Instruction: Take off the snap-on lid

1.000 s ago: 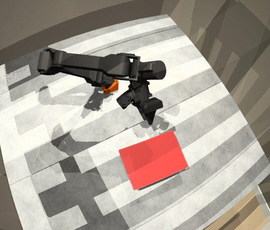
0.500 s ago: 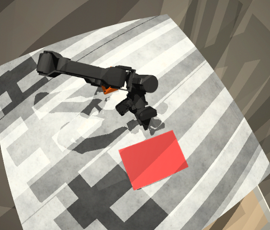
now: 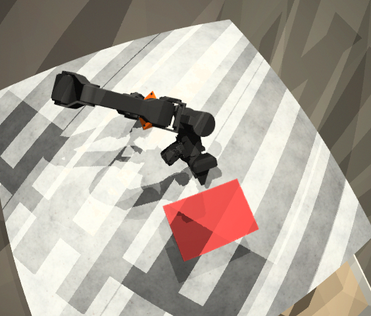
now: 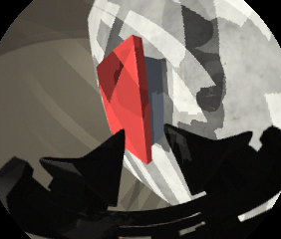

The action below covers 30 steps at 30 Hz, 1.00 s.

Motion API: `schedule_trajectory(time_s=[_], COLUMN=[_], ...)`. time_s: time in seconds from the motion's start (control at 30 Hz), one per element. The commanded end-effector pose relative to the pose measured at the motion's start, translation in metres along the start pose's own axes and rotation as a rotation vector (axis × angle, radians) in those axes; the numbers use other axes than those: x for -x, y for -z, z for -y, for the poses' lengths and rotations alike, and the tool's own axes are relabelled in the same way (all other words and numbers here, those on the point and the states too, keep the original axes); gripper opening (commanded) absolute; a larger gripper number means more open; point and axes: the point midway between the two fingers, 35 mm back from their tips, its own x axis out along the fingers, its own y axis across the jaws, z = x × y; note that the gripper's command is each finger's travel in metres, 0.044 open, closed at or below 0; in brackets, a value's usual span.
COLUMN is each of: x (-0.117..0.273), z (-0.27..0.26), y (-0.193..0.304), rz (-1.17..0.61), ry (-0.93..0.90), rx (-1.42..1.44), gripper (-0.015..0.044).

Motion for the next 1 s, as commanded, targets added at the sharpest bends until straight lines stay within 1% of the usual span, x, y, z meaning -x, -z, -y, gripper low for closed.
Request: schedule_trajectory(time_s=[0.0, 0.97], x=[-0.007, -0.052], z=[0.002, 0.002], y=[0.002, -0.002], rz=[-0.004, 0.004], ry=[0.006, -0.005], rx=[0.01, 0.013], gripper=[0.0235, 0.0235])
